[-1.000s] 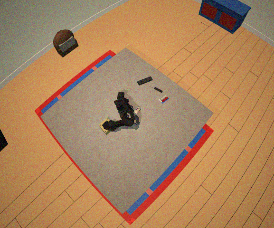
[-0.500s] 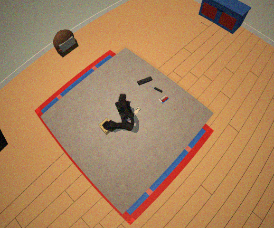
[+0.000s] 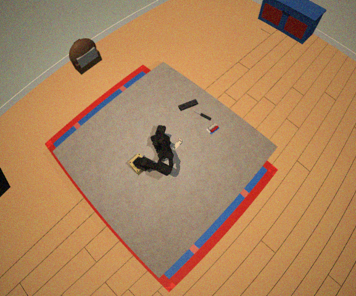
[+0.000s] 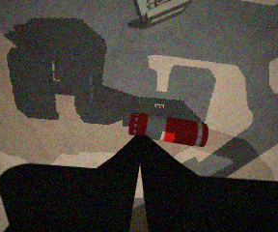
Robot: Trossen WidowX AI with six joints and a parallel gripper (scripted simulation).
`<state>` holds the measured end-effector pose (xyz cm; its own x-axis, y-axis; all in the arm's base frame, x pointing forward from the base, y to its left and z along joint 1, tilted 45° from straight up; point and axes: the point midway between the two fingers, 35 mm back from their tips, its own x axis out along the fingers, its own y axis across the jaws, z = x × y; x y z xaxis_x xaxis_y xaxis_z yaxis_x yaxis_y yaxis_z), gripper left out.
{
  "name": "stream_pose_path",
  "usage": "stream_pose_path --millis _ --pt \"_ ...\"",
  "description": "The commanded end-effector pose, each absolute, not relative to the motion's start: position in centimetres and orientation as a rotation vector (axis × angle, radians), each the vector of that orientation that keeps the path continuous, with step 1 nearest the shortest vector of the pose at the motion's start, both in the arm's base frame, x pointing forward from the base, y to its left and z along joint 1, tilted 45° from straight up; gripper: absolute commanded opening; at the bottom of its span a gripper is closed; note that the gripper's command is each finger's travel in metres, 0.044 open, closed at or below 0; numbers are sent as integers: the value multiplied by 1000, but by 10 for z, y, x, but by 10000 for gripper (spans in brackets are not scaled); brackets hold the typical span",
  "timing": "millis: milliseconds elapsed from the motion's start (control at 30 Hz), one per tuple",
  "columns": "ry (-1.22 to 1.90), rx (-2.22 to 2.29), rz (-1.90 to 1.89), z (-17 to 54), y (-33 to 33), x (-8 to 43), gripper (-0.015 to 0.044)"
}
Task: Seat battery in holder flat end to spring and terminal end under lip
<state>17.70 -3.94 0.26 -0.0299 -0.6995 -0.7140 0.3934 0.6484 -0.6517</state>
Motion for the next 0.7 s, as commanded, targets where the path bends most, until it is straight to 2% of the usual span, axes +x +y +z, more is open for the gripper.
stream_pose_path --millis 0,400,667 --pt "1331 -289 -895 7 -44 174 0" --pt "1334 -287 -892 60 10 177 0" --pt "1333 -288 -893 64 13 176 0"
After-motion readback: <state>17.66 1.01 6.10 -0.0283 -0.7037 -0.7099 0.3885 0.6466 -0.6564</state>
